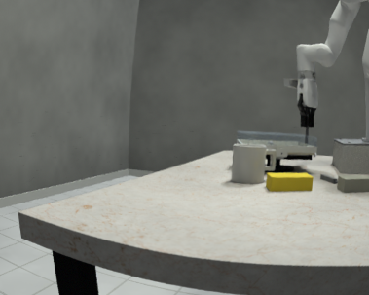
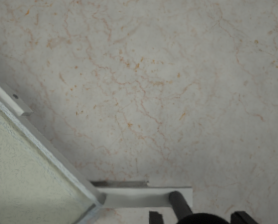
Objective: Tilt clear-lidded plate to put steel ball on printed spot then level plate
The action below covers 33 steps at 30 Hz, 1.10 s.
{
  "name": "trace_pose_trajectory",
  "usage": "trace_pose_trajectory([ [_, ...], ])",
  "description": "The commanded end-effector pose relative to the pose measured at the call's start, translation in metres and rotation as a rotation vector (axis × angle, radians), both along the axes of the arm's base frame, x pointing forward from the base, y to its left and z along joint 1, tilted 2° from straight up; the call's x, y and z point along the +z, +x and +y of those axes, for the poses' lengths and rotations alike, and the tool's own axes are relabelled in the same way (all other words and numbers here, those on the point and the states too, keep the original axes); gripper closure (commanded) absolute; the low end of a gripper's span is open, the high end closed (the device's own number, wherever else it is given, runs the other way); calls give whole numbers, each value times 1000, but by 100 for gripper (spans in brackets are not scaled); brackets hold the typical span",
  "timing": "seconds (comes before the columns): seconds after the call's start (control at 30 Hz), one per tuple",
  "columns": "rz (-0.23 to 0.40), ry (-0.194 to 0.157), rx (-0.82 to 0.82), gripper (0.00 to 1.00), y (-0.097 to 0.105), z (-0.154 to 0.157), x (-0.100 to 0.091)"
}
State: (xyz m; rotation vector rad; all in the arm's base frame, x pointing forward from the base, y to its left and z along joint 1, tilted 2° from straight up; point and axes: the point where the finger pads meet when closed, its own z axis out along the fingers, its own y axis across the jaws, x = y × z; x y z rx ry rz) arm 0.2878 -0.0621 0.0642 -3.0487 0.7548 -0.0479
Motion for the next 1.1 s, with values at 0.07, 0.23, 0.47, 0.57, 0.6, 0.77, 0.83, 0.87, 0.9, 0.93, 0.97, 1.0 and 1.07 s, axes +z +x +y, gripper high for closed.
trace_pose_trajectory([
  [0.07, -4, 0, 1, 100, 1, 0, 1],
  [0.23, -4, 0, 1, 100, 1, 0, 1],
  [0.47, -4, 0, 1, 100, 1, 0, 1],
  [0.57, -4, 0, 1, 100, 1, 0, 1],
  [0.6, -4, 0, 1, 100, 1, 0, 1],
  [0.77, -4, 0, 1, 100, 1, 0, 1],
  [0.83, -4, 0, 1, 100, 1, 0, 1],
  [0.87, -4, 0, 1, 38, 1, 0, 1],
  [0.9, -4, 0, 1, 38, 1, 0, 1],
  [0.93, -4, 0, 1, 38, 1, 0, 1],
  [0.97, -4, 0, 1, 38, 1, 0, 1],
  [1.0, -4, 0, 1, 38, 1, 0, 1],
  [1.07, -4, 0, 1, 38, 1, 0, 1],
])
